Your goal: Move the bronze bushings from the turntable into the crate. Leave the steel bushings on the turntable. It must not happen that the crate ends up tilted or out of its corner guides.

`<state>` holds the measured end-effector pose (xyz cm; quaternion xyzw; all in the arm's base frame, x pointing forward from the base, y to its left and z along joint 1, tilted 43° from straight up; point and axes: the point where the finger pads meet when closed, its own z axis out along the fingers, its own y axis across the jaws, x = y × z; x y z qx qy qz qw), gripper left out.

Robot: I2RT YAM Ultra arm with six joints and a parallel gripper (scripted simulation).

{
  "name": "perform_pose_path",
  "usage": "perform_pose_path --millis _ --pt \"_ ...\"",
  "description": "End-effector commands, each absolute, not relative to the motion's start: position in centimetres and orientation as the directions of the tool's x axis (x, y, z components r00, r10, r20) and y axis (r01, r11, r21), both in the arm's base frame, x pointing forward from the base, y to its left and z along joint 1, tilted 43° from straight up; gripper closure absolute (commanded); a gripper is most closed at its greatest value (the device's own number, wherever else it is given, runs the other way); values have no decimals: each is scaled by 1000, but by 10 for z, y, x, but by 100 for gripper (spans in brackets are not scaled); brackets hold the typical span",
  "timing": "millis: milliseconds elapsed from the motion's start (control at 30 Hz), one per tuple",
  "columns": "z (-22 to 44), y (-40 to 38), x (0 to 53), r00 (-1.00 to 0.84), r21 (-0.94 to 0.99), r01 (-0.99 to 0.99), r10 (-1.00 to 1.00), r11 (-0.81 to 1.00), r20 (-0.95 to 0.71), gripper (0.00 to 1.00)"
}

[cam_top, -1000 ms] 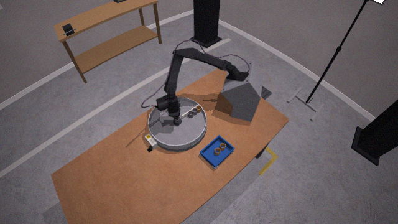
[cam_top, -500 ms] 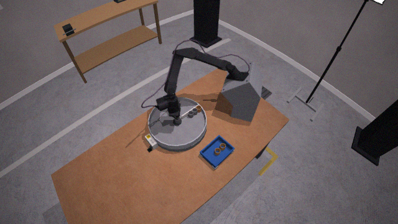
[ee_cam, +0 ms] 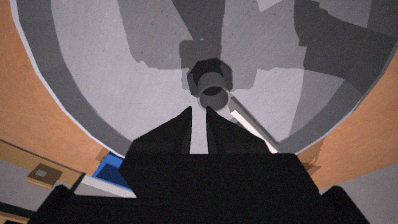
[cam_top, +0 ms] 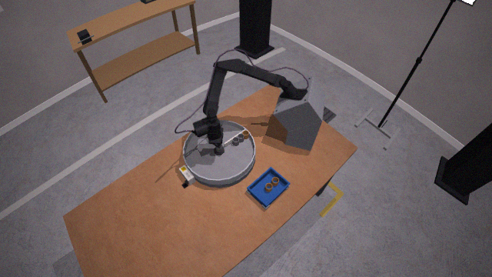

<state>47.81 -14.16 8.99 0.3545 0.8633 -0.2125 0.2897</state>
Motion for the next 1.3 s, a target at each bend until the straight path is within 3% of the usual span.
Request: perform_pose_path --millis 0,1267 --pt "107 -131 481 -562 -143 734 475 665 -678 84" --pt "101 -131 477 -572 -153 730 473 666 -670 85"
